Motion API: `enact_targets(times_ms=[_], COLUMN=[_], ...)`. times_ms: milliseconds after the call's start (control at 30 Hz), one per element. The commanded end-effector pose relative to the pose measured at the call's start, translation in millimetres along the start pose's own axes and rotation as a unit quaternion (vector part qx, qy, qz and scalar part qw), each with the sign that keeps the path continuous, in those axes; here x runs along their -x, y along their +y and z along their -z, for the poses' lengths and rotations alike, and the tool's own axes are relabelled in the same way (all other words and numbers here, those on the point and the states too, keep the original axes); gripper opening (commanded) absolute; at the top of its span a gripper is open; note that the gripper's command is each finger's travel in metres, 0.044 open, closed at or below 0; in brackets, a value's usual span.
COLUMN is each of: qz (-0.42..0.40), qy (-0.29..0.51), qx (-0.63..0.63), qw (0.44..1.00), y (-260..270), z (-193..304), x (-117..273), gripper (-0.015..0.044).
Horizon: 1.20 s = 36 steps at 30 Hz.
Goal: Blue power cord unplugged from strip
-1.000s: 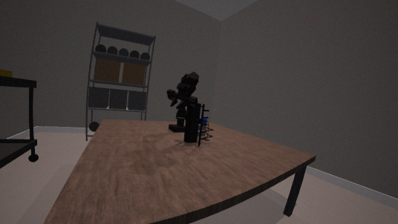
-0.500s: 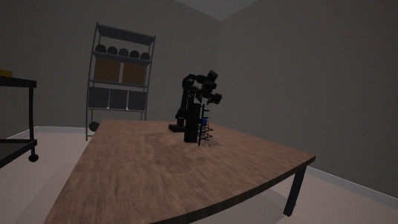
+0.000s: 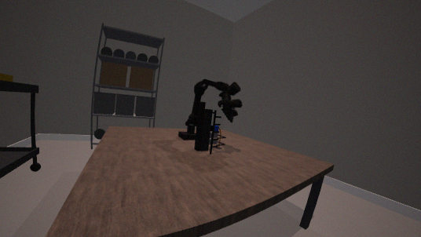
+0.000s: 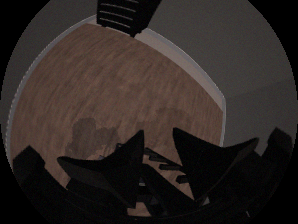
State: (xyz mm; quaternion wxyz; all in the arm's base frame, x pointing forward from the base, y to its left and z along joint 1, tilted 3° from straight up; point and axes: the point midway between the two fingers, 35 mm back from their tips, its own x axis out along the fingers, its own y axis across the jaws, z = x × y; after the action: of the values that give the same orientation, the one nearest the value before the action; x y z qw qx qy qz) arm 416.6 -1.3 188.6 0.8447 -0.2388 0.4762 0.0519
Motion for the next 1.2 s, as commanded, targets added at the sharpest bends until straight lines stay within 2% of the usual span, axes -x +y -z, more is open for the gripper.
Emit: enact_targets(times_ms=[0,233,400,1167], qz=[-0.045,-0.153,-0.284,-0.289], qy=[0.028,0.074,0.081,0.081], qx=[0.099,0.302,0.487,0.493], qw=[0.994,0.938,0.822,0.817], y=[21.1,58.3,92.8,78.3], z=[11.8,47.6,85.6,94.9], x=[-0.1,10.6,34.6,32.2], gripper=[0.0160,0.0160,0.0160,0.0160])
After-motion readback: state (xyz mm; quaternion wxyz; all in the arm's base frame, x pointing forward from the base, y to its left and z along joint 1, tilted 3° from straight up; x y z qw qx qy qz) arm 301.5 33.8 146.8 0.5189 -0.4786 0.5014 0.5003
